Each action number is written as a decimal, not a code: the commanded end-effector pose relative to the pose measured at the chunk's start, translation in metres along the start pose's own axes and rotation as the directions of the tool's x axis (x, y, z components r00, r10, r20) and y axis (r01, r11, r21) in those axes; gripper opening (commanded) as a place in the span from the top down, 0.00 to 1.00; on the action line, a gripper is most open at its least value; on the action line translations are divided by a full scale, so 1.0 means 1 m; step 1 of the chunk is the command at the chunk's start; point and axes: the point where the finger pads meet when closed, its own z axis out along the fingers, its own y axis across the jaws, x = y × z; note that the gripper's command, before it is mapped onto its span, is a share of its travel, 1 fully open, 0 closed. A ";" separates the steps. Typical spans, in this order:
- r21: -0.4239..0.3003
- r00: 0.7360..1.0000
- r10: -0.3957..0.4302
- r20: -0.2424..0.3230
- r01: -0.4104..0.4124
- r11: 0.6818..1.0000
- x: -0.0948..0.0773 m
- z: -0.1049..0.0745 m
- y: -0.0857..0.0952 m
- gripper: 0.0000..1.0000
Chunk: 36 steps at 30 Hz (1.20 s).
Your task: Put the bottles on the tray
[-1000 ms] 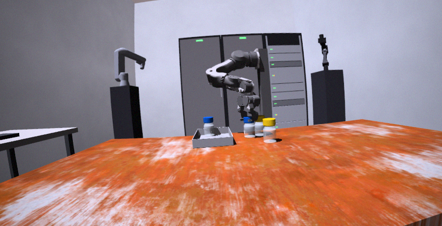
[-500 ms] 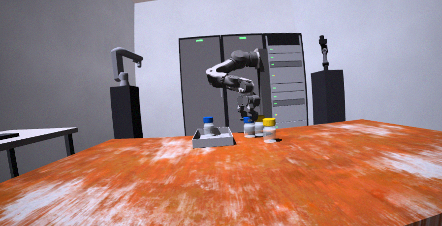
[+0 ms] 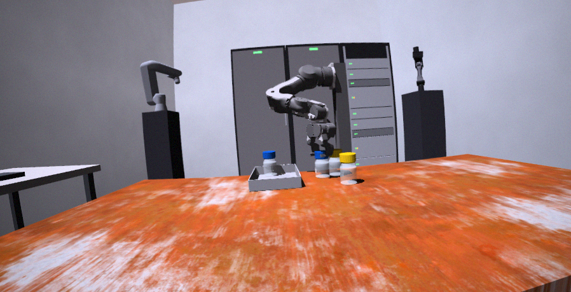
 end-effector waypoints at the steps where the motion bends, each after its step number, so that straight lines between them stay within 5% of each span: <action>1: -0.003 1.000 0.000 0.000 0.000 1.000 0.000 -0.001 0.001 1.00; 20: -0.003 1.000 0.000 0.000 0.000 1.000 0.000 -0.001 0.001 1.00; 30: -0.003 1.000 -0.001 -0.001 0.001 1.000 0.000 -0.031 0.001 1.00; 36: -0.003 1.000 -0.001 -0.001 0.001 1.000 0.000 -0.031 0.001 1.00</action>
